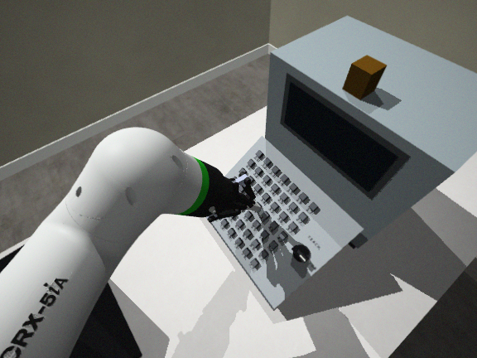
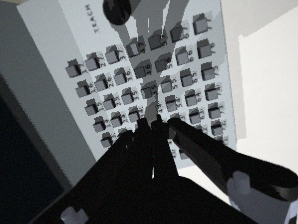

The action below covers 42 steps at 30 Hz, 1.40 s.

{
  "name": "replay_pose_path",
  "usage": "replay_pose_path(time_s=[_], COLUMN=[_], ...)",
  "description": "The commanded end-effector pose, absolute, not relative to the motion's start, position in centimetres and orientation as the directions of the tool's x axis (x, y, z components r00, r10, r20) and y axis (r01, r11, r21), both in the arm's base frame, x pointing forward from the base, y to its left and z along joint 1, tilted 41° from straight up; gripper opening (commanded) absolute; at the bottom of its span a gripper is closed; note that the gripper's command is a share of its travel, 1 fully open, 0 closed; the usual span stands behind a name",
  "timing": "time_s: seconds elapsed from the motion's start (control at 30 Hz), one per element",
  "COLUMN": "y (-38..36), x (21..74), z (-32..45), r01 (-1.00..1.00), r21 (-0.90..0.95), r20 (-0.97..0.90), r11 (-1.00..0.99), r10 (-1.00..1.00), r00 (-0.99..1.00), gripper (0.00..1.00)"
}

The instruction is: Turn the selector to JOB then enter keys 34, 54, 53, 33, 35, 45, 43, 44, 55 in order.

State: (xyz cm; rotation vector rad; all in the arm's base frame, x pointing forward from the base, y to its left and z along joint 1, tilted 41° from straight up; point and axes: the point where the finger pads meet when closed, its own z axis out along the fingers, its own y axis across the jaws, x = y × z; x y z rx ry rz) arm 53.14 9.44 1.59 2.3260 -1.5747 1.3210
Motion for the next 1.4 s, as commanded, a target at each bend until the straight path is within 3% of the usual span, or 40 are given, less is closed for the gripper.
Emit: replay_pose_path(time_s=[0.0,0.77,1.37], y=[9.7,10.5,5.6], x=[52.8,51.6,52.5], z=[1.9,3.3,7.6], r01=[-0.775,-0.776,-0.776], r21=[-0.404,-0.404,-0.404], r20=[0.656,0.656,0.656], r11=[-0.485,-0.485,-0.485], r10=[-0.744,-0.744,-0.744], r00=[0.124,0.124,0.124], gripper=[0.0,0.0,0.0])
